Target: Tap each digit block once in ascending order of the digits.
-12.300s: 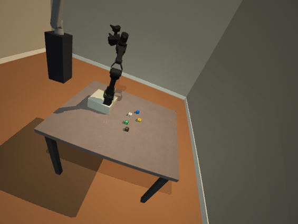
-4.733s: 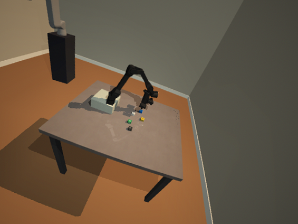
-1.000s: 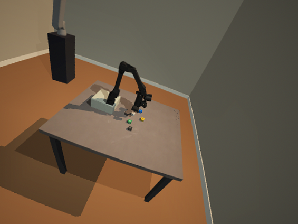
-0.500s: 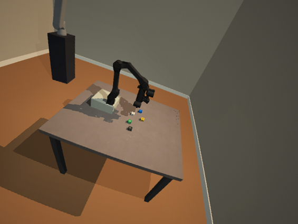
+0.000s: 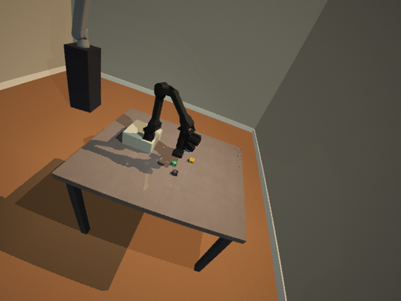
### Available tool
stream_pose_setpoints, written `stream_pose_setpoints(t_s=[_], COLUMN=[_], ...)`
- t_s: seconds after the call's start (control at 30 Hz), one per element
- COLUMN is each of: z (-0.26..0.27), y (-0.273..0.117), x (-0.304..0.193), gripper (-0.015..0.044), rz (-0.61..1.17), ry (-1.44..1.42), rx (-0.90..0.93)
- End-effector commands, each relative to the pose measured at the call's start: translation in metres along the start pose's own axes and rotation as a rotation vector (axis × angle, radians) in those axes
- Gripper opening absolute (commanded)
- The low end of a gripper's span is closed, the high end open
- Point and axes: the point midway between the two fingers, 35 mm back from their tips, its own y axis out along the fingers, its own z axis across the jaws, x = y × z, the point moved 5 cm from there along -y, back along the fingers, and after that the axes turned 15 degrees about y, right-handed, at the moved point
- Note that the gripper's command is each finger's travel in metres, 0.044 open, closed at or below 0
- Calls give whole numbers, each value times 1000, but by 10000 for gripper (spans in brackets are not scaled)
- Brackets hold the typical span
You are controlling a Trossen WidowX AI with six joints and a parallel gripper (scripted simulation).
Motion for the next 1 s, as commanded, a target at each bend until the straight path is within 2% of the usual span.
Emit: stream_pose_setpoints(t_s=[0.0, 0.97], z=[1, 1], y=[32, 63], x=[-10, -11], gripper=[20, 20], rz=[29, 29], ry=[-6, -5], rx=[7, 7])
